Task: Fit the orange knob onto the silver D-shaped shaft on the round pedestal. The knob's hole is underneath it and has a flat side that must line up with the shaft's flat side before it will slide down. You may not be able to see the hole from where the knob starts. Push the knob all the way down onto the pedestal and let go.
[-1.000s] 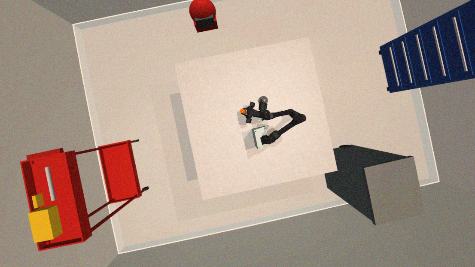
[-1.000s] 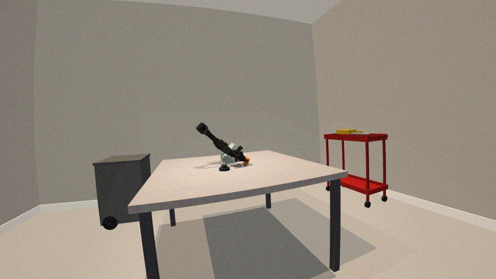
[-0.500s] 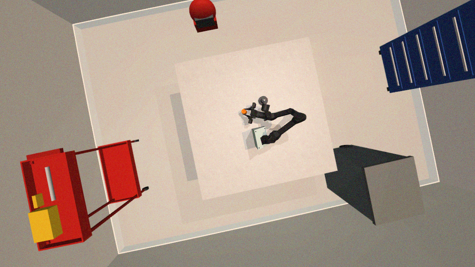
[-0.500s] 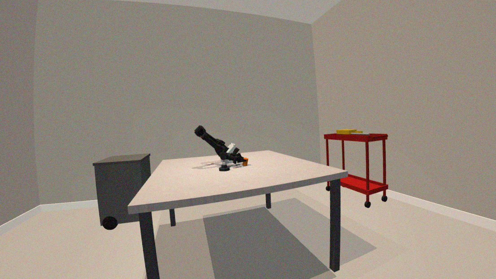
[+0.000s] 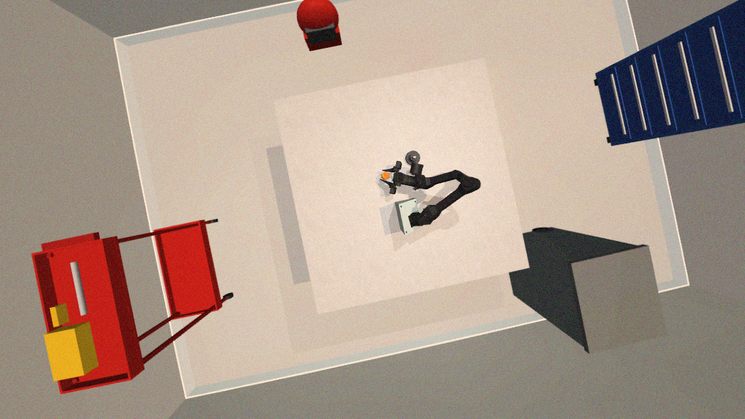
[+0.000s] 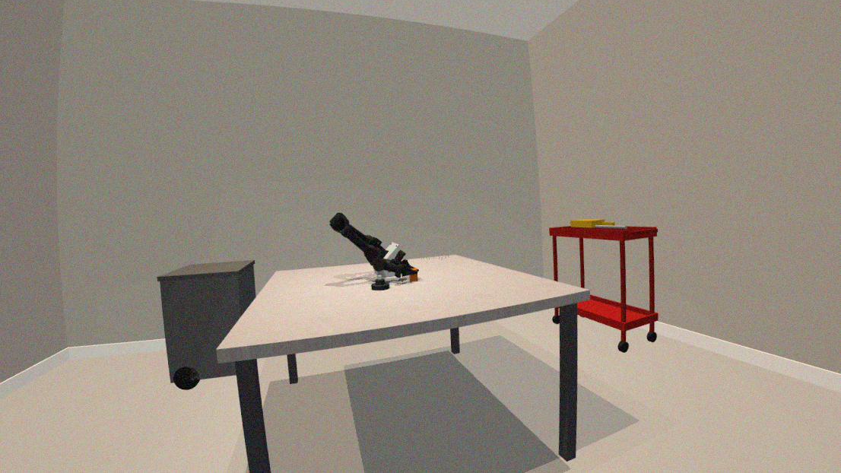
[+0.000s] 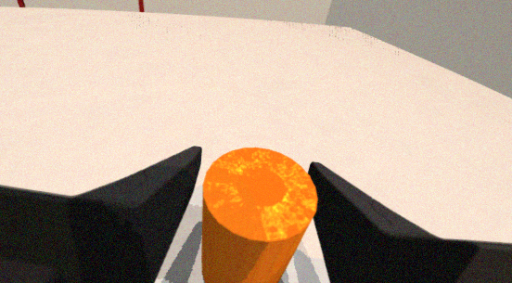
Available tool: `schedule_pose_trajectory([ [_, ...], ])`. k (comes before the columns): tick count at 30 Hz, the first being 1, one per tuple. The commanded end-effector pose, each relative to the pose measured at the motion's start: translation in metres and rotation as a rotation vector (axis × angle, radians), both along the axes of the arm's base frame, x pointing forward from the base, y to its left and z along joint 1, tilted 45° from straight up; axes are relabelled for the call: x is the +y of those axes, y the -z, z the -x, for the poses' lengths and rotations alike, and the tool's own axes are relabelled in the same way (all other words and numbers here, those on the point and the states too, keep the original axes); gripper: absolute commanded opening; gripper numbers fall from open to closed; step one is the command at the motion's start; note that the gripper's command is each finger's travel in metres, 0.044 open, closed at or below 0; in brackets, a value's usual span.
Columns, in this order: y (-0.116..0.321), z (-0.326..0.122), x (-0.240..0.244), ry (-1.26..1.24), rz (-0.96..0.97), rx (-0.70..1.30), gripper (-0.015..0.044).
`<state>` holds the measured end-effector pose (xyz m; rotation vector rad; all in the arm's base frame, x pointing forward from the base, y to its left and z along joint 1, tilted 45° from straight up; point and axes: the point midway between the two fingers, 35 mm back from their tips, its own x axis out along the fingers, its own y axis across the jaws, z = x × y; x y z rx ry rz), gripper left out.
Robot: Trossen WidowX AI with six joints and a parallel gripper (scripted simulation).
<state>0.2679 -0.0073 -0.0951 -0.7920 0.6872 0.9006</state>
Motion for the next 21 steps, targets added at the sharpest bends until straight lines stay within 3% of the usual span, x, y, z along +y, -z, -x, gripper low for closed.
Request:
schedule_pose_trajectory([
  [1, -0.0002, -0.0004, 0.0002, -0.001, -0.002, -0.002, 0.026],
  [16, -0.0002, -0.0004, 0.0002, -0.001, -0.002, -0.002, 0.026],
  [21, -0.0002, -0.0004, 0.0002, -0.001, -0.002, -0.002, 0.0391],
])
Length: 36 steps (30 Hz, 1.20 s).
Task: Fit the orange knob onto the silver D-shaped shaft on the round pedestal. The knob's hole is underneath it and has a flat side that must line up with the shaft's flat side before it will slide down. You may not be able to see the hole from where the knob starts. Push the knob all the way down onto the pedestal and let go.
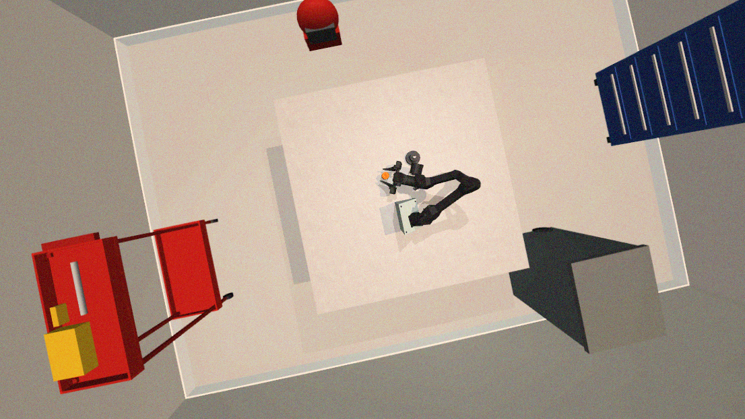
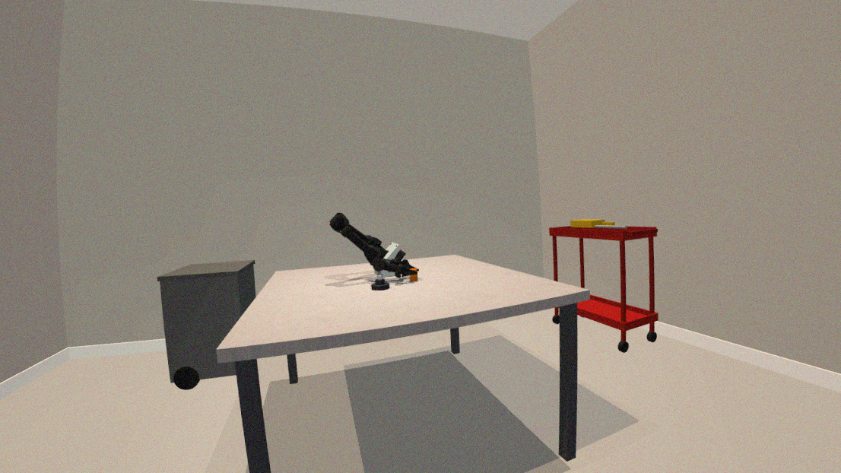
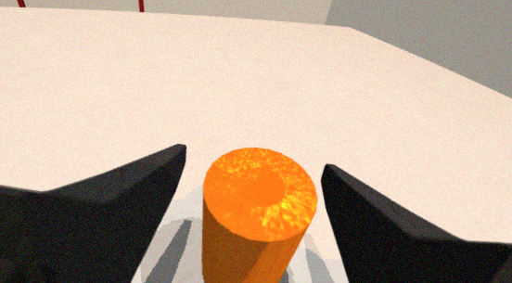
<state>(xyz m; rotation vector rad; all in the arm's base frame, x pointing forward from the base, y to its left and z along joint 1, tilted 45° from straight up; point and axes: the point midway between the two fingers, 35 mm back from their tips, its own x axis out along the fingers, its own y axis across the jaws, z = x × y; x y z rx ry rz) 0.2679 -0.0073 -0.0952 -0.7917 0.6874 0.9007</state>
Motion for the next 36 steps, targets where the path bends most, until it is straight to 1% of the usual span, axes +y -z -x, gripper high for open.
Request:
schedule_pose_trajectory([
  [1, 0.0, 0.0, 0.0, -0.001, -0.002, -0.002, 0.0418],
  [2, 0.0, 0.0, 0.0, -0.001, -0.002, -0.002, 0.044],
  [10, -0.002, -0.001, 0.001, -0.001, -0.002, -0.002, 0.044],
  [18, -0.056, -0.007, 0.055, 0.0, -0.002, -0.003, 0.044],
  [23, -0.056, -0.007, 0.057, 0.005, 0.0, 0.009, 0.044],
  [25, -0.047, -0.008, 0.06, 0.046, 0.027, 0.11, 0.044],
  [28, -0.031, -0.006, 0.067, 0.138, 0.127, 0.319, 0.044],
  [31, -0.023, -0.003, 0.07, 0.224, 0.285, 0.476, 0.044],
  [36, -0.029, -0.001, 0.07, 0.334, 0.639, 0.602, 0.044],
])
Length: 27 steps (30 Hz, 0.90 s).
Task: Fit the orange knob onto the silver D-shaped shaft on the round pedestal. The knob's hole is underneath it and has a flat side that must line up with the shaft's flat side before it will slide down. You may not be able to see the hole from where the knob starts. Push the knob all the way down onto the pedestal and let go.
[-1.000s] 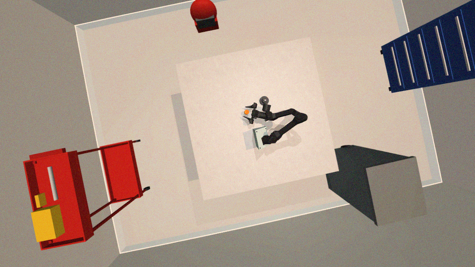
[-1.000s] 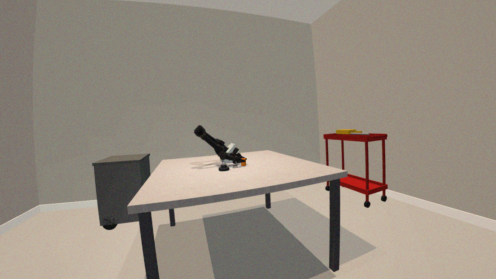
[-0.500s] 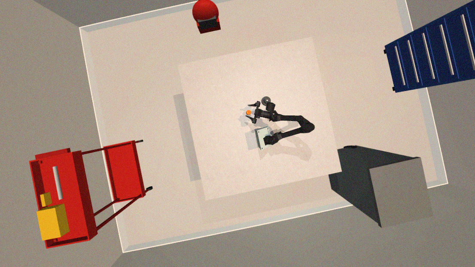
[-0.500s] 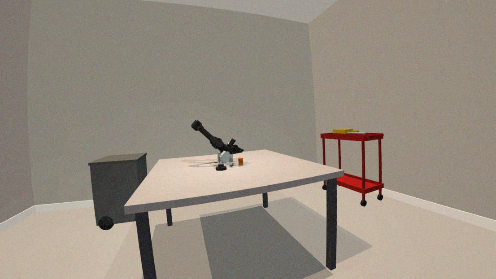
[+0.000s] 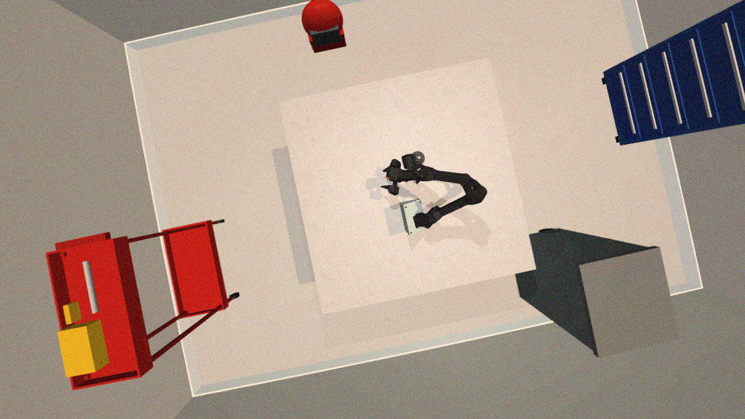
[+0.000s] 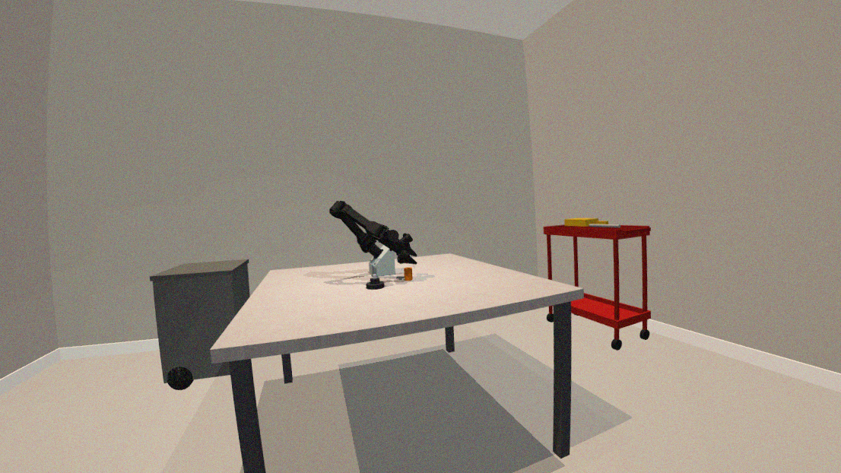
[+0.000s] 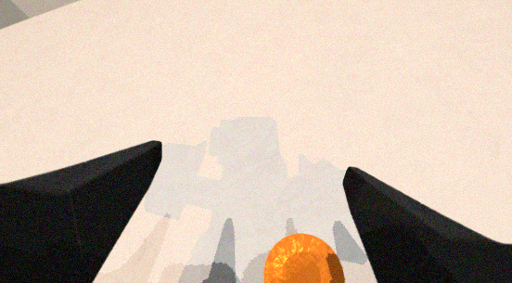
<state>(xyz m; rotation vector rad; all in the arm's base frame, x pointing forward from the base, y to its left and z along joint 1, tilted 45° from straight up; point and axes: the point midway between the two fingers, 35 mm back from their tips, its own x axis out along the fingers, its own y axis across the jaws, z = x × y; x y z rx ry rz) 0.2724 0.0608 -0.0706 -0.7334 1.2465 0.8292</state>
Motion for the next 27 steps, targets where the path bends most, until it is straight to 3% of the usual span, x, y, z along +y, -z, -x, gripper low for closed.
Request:
schedule_pose_trajectory([
  [1, -0.009, 0.003, 0.002, 0.083, 0.477, 0.216, 0.044],
  [7, -0.045, -0.01, 0.013, 0.046, 0.888, 0.185, 0.044],
  [27, -0.047, -0.01, 0.014, 0.043, 0.9, 0.181, 0.044],
])
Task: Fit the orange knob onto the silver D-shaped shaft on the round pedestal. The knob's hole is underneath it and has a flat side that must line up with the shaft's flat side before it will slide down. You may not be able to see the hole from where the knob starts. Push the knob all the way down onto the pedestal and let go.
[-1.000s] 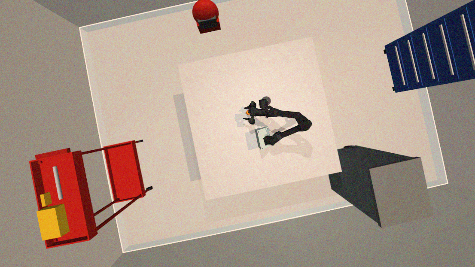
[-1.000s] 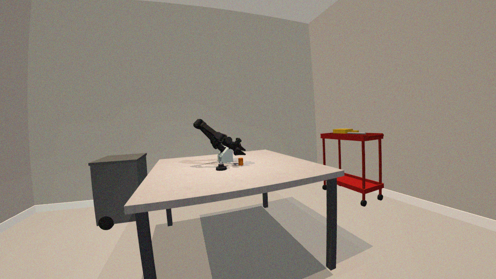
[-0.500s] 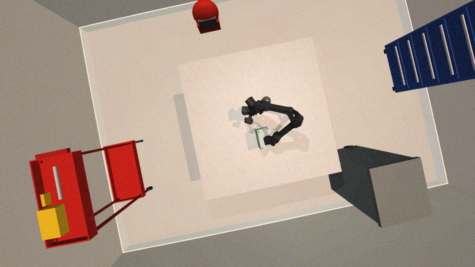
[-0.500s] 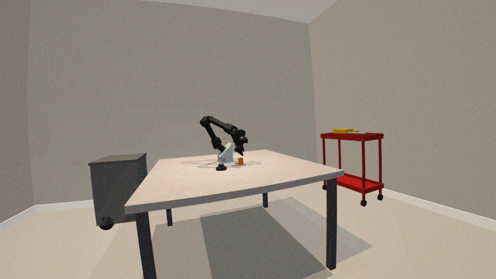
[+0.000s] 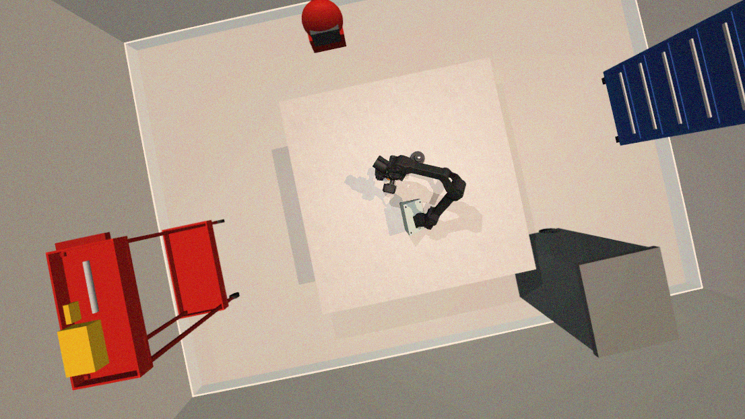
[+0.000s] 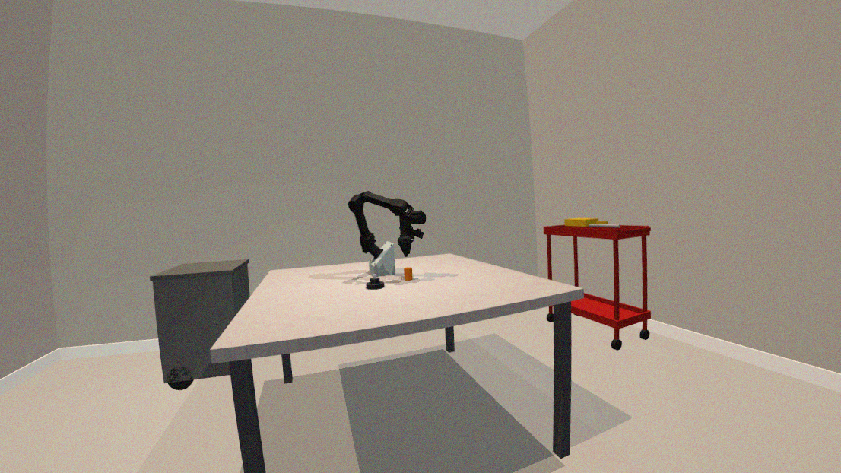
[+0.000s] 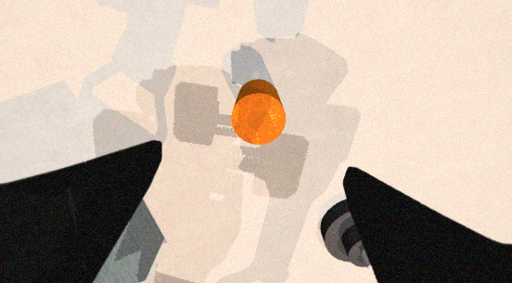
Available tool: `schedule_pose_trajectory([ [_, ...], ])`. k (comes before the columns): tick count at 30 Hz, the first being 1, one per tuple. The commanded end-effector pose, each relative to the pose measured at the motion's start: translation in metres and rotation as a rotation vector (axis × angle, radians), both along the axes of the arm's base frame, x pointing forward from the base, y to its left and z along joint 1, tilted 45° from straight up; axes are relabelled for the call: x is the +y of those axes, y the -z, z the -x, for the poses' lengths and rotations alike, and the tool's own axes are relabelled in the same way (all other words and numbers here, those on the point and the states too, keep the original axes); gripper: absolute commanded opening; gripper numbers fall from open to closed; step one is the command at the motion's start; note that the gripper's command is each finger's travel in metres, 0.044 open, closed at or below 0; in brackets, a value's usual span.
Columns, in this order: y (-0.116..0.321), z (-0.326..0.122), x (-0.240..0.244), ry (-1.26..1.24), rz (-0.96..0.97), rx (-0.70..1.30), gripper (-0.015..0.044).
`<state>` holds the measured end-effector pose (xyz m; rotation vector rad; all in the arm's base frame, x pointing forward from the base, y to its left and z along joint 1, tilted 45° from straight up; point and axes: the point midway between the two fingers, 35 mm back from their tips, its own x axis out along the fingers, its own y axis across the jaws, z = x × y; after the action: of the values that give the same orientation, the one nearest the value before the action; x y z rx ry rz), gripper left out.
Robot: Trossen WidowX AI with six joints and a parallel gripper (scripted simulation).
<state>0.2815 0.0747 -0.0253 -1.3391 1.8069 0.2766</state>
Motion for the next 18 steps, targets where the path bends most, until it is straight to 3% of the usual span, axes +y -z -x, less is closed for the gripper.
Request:
schedule_pose_trajectory([
  [1, -0.001, -0.001, 0.0, -0.003, 0.018, -0.004, 0.044],
  [7, -0.001, -0.001, -0.001, -0.17, 0.002, 0.154, 0.044],
  [15, 0.001, -0.001, -0.003, -0.179, 0.002, 0.163, 0.044],
  [18, 0.022, 0.001, -0.023, -0.179, 0.003, 0.163, 0.044],
])
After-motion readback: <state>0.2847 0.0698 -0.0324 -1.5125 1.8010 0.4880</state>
